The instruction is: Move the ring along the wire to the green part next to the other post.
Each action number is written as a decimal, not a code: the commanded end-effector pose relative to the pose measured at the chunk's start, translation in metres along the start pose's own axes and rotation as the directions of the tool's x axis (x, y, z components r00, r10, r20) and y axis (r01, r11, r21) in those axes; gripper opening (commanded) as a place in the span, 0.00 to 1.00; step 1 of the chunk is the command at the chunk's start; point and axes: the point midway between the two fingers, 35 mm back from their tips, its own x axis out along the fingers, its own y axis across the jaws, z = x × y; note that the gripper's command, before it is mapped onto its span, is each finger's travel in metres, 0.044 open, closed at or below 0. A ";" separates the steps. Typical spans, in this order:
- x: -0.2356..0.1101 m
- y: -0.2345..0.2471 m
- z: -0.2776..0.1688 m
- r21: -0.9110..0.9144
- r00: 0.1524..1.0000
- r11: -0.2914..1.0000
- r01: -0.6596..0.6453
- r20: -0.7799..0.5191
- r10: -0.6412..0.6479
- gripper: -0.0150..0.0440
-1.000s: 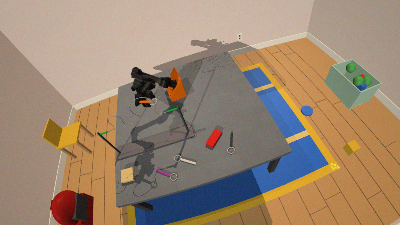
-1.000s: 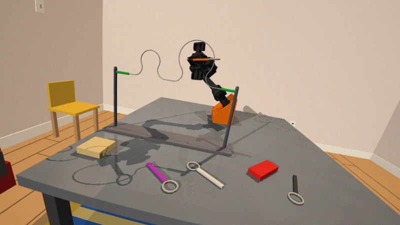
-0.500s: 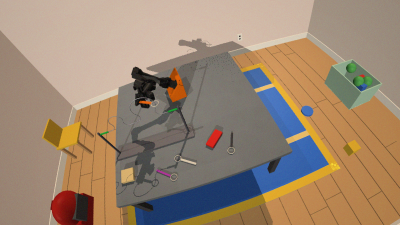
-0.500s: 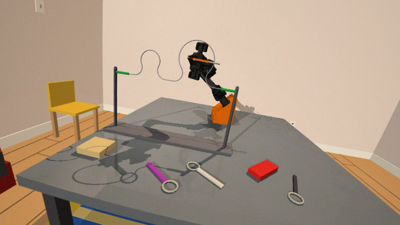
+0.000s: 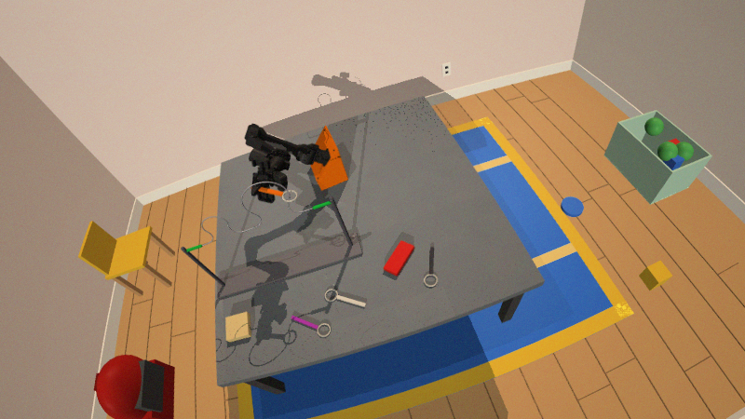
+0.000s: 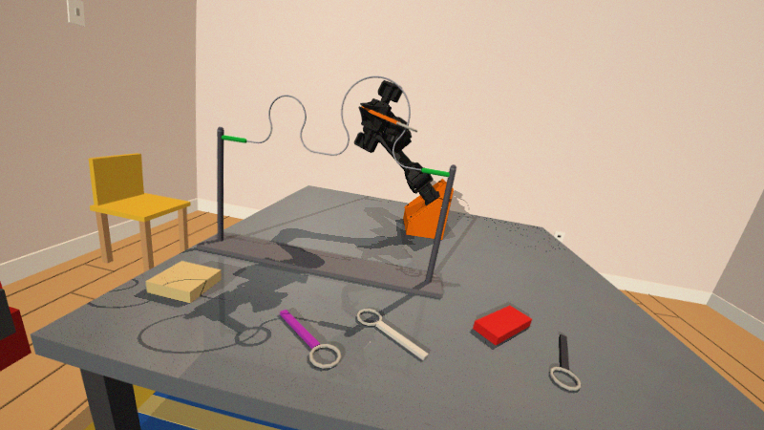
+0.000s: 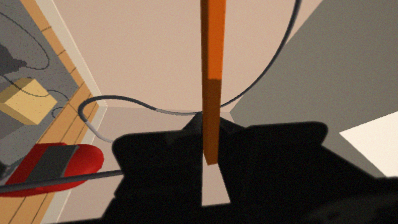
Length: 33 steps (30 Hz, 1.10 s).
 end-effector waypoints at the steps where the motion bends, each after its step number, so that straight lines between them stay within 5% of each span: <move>1: 0.000 -0.002 -0.001 -0.047 1.000 0.998 0.030 0.003 -0.030 0.00; 33: 0.001 0.012 -0.007 -0.181 0.994 0.978 0.106 0.024 -0.103 0.00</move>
